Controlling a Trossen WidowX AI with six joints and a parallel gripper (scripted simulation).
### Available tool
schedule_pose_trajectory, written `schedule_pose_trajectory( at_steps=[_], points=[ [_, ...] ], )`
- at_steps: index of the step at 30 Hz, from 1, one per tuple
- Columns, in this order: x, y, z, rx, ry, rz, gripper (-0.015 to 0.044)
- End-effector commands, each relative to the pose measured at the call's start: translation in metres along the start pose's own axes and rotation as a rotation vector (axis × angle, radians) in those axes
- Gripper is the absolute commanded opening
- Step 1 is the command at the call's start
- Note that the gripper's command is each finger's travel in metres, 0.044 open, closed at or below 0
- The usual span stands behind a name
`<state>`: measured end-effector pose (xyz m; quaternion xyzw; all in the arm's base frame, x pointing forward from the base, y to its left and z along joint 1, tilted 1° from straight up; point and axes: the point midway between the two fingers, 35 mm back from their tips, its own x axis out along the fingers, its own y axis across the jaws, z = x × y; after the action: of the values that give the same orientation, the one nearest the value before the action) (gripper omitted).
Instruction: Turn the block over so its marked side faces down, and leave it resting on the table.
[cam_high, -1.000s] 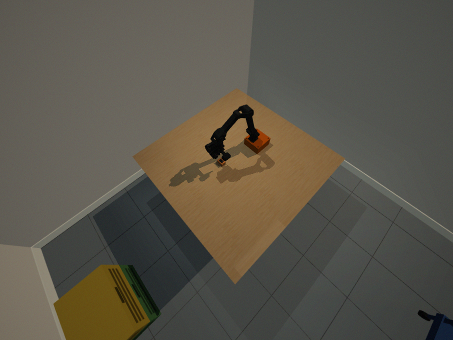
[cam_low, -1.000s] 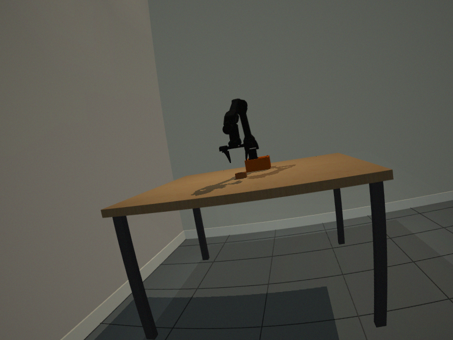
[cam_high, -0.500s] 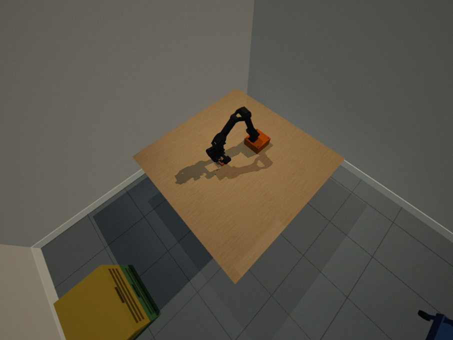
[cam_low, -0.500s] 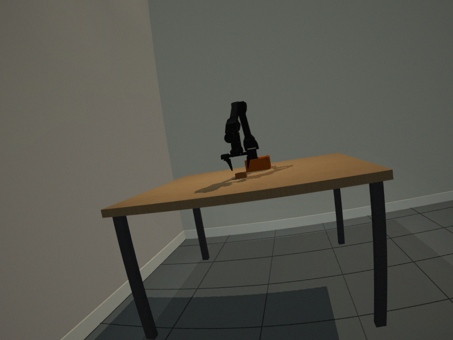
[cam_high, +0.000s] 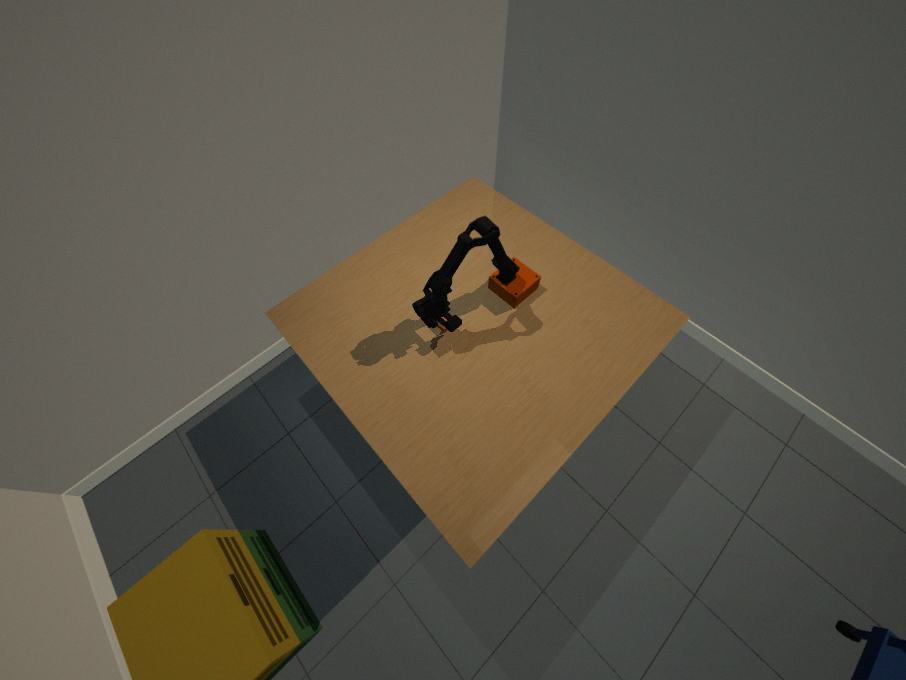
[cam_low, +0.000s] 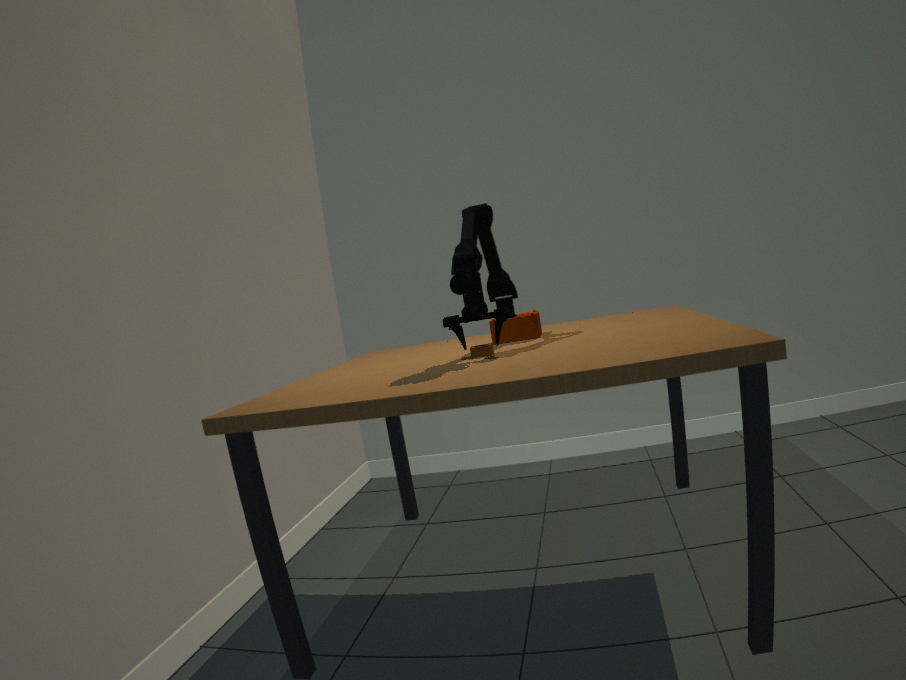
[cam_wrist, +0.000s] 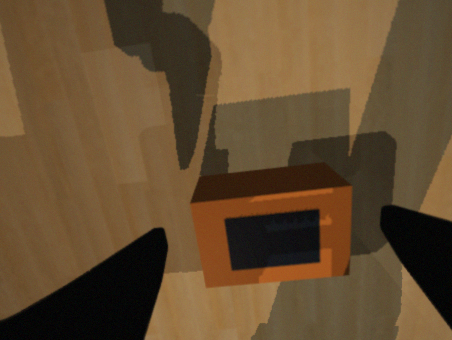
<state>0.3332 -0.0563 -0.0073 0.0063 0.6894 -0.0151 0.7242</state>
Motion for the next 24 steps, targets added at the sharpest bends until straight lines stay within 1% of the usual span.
schedule_pose_trajectory(
  at_steps=[1,4,10,24],
  points=[
    [0.0087,0.0009,-0.0032,-0.005,0.008,0.004,0.0440],
    [0.0110,0.0009,-0.0033,-0.005,0.008,0.004,0.0440],
    [0.0110,0.0009,-0.0033,-0.005,0.008,0.004,0.0282],
    [0.0110,0.0009,-0.0033,-0.005,0.008,0.004,0.0189]
  ],
)
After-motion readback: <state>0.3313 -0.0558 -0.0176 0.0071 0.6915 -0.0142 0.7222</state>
